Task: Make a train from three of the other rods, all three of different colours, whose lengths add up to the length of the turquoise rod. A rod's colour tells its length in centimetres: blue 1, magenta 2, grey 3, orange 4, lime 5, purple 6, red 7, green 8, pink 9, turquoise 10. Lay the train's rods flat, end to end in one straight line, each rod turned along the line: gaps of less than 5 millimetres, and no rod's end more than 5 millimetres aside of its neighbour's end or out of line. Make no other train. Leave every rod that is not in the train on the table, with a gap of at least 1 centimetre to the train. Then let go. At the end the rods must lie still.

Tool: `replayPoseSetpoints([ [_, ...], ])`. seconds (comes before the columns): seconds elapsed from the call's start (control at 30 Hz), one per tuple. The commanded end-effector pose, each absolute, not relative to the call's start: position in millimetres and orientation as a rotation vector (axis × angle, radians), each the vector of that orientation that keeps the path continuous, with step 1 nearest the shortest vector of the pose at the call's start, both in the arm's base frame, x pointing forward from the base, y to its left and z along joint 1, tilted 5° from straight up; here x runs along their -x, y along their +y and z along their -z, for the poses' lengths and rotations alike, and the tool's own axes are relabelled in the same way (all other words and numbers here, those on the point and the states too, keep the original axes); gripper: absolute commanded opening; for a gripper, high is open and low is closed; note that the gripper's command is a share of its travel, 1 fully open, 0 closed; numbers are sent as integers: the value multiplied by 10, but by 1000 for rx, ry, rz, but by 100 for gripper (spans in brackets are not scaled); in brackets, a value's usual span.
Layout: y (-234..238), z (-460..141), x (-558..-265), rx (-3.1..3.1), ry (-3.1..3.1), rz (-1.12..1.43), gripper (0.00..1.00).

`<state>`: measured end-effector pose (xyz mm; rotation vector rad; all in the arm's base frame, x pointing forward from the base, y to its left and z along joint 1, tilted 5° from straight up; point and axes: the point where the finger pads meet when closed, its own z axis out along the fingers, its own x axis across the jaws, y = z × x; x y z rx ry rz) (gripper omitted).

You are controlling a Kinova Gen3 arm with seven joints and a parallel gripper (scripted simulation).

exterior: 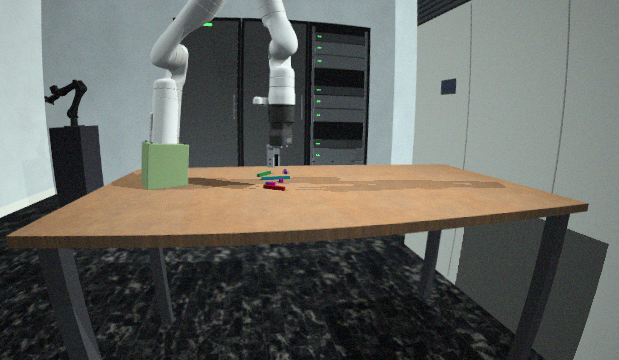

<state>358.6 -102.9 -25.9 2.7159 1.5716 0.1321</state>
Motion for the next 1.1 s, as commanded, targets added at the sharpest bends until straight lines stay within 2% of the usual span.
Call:
replayPoseSetpoints([
  [0.0, -1030, 276, -3614, -2728, 1547, -140, 54],
  [1.07, -1012, 667, -3647, -2728, 1548, -141, 54],
])
